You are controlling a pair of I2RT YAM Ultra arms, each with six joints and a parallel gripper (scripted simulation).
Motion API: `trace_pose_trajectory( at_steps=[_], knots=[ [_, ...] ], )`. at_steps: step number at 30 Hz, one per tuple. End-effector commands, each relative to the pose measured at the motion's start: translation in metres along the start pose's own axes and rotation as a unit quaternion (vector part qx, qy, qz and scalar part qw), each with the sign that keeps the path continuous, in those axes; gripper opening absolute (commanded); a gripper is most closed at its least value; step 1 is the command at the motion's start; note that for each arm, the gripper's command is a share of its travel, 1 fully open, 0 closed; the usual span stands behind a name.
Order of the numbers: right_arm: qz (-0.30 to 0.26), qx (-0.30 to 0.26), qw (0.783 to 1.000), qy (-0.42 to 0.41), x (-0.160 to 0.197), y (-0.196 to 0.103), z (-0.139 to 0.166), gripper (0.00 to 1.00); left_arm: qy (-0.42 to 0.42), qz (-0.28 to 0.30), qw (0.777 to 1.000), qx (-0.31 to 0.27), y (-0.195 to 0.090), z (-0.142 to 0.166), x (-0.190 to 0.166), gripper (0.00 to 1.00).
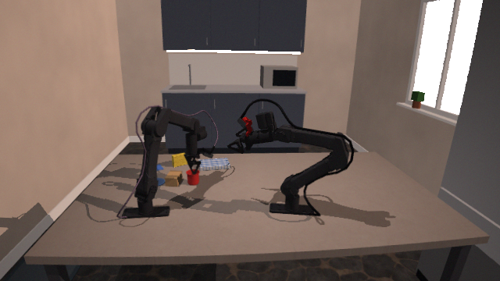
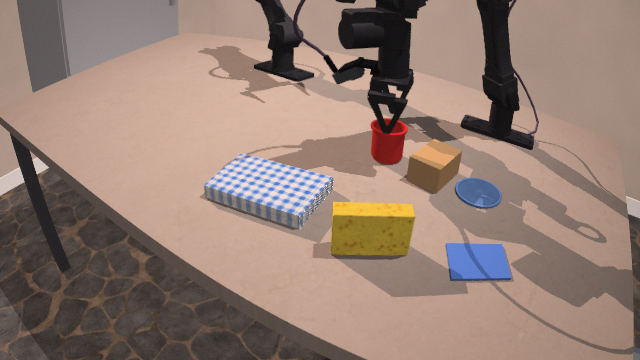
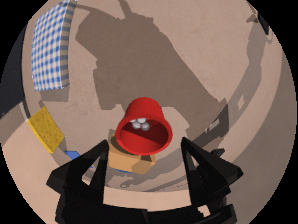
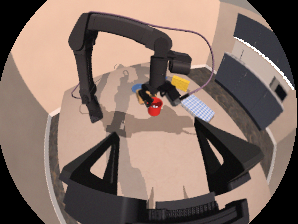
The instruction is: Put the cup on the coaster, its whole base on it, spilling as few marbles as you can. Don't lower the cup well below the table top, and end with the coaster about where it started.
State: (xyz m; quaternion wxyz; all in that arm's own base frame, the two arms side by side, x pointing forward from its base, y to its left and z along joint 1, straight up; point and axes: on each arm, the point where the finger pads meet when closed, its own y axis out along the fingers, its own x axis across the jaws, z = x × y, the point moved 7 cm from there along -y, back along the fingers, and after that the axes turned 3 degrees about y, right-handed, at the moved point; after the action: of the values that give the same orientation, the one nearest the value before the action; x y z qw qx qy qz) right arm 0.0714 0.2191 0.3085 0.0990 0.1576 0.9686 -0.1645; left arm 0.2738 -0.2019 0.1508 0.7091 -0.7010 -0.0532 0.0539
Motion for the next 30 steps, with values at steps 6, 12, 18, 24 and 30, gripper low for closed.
trace_pose_trajectory(
  at_steps=[6,12,18,24,30],
  knots=[
    [0.002,-0.012,1.0,0.006,-0.001,-0.004,-0.001,1.0,0.006,0.002,1.0,-0.01,0.011,-0.003,0.001,0.96],
    [0.002,-0.012,1.0,0.006,-0.001,-0.004,-0.001,1.0,0.006,0.001,1.0,-0.011,0.018,-0.003,0.001,0.96],
    [0.002,-0.012,1.0,0.006,-0.001,-0.004,-0.001,1.0,0.006,-0.006,1.0,-0.018,0.017,-0.004,0.003,0.96],
    [0.002,-0.012,1.0,0.006,-0.001,-0.004,-0.001,1.0,0.006,-0.006,1.0,-0.018,0.017,-0.004,0.003,0.92],
    [0.002,-0.012,1.0,0.006,-0.001,-0.004,-0.001,1.0,0.006,-0.006,1.0,-0.018,0.017,-0.004,0.003,0.83]
  ],
)
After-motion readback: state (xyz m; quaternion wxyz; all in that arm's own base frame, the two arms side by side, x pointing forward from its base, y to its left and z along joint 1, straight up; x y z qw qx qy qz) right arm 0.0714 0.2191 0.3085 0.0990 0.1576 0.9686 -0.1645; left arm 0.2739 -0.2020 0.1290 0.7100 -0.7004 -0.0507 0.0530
